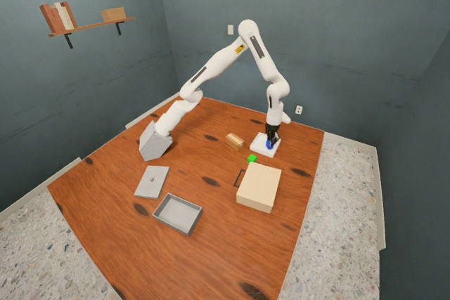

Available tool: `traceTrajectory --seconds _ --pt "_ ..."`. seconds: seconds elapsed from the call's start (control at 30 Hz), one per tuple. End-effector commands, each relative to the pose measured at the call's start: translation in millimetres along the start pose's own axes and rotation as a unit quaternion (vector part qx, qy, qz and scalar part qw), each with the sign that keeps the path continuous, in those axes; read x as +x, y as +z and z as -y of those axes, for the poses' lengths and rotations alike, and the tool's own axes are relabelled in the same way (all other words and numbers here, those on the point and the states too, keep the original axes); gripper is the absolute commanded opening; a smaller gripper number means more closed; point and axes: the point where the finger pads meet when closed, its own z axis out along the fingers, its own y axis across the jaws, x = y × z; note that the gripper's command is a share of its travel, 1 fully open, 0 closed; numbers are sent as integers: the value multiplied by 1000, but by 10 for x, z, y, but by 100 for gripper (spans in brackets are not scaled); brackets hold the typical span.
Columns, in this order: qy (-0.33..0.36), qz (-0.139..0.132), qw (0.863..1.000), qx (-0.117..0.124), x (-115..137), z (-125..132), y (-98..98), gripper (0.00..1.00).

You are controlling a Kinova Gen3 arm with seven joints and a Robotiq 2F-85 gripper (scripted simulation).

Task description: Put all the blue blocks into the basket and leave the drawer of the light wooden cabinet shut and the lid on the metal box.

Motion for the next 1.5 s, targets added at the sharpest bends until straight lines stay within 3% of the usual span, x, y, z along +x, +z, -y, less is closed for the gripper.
traceTrajectory --seconds 0.0,0.67,1.47 --pt "4 -1 1000 4 3 25 76 10" --pt "3 -1 1000 4 12 33 238 10" --pt "3 -1 1000 4 12 33 265 10"
